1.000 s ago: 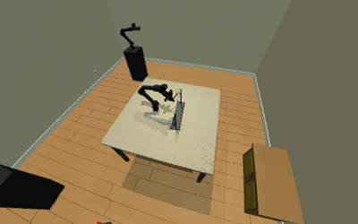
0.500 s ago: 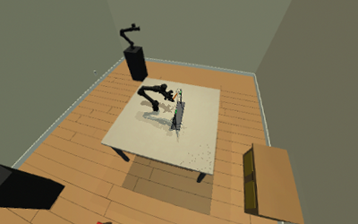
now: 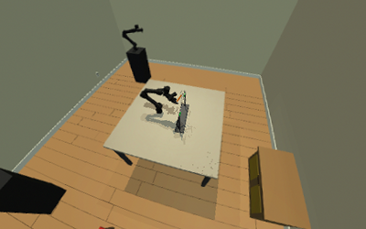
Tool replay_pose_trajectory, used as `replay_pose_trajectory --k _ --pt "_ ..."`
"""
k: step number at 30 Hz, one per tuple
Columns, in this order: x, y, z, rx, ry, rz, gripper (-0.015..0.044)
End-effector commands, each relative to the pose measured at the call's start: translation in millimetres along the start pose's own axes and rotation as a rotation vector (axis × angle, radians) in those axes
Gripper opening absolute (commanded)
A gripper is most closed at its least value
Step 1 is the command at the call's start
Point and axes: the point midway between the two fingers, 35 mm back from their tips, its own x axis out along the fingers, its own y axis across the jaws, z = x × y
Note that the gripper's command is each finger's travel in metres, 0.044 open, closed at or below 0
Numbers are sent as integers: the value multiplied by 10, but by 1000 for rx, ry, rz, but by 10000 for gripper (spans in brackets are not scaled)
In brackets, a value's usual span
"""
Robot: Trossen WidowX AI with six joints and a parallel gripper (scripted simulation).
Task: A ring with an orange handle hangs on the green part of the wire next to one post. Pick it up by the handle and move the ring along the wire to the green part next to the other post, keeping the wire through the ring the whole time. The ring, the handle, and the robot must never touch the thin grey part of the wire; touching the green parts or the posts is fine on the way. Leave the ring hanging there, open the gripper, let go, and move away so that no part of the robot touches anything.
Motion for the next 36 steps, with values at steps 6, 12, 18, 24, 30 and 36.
replay_pose_trajectory --k 6,12,18,24,30,36 --pt "4 -43 -21 -120 -11 -74 -150" --pt "6 -85 -15 -196 -22 -122 -150" --pt "5 -127 -6 -273 -33 -171 -150" --pt "3 -167 6 -350 -43 -220 -150" --pt "-2 -206 22 -427 -53 -268 -150" --pt "-8 -242 39 -499 -63 -314 -150"
